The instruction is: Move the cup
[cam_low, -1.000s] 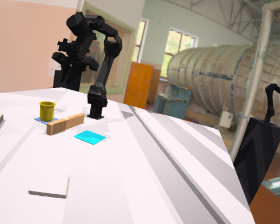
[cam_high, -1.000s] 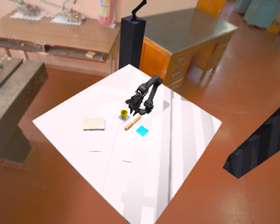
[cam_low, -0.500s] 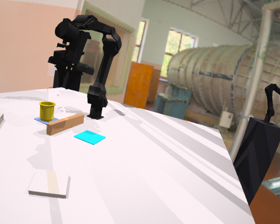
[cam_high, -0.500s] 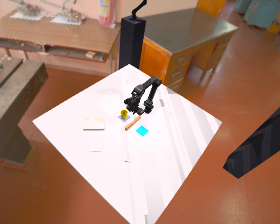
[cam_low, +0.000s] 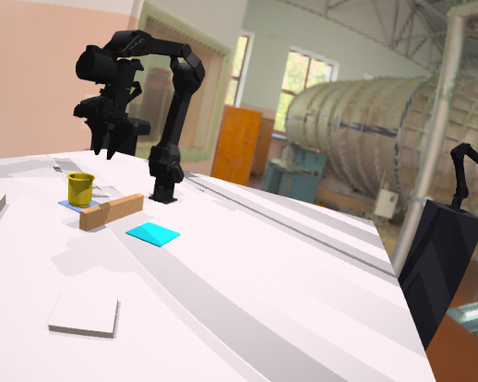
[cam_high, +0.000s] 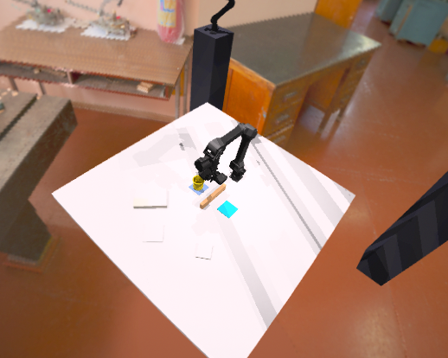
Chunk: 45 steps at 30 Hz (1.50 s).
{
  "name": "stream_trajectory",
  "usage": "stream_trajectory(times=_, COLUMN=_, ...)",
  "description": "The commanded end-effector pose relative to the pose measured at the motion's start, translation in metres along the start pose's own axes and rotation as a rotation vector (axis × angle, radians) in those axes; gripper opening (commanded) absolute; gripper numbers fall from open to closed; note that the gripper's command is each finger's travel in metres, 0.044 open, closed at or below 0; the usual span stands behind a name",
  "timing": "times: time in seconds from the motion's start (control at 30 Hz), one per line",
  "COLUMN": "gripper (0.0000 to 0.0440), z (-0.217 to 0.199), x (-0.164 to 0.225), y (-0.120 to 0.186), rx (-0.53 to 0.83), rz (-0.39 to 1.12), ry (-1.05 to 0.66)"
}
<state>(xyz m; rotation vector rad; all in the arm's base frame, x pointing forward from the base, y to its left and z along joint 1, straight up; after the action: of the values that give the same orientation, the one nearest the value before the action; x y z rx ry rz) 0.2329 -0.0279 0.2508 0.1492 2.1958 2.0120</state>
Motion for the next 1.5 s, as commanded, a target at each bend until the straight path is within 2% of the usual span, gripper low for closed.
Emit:
stream_trajectory(times=0.0, gripper=0.0173, z=-0.005, x=-0.001, y=-0.01, rx=0.009, rz=0.027, ry=0.009)
stream_trajectory(times=0.53, gripper=0.0206, z=-0.022, x=-0.004, y=-0.047, rx=0.019, rz=0.097, ry=0.049)
stream_trajectory(times=1.27, gripper=0.0207, z=-0.033, x=-0.001, y=-0.108, rx=-0.009, rz=0.161, ry=0.222)
stream_trajectory(times=1.3, gripper=0.02, z=-0.033, x=-0.001, y=-0.11, rx=-0.012, rz=0.163, ry=0.236)
stream_trajectory(times=1.47, gripper=0.0076, z=-0.035, x=0.001, y=-0.12, rx=-0.015, rz=0.176, ry=0.31)
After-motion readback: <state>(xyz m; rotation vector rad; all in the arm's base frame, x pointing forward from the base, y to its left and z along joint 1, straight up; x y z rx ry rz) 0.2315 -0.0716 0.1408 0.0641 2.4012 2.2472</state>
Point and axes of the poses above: the point midway between the two fingers, 35 mm back from their tips, its own y axis back along the fingers, its own z axis across the jaws, x = y × z, the point moved 8 cm from there along y, back along the fingers, and after that the axes turned 12 degrees about -y, right-handed, at the moved point
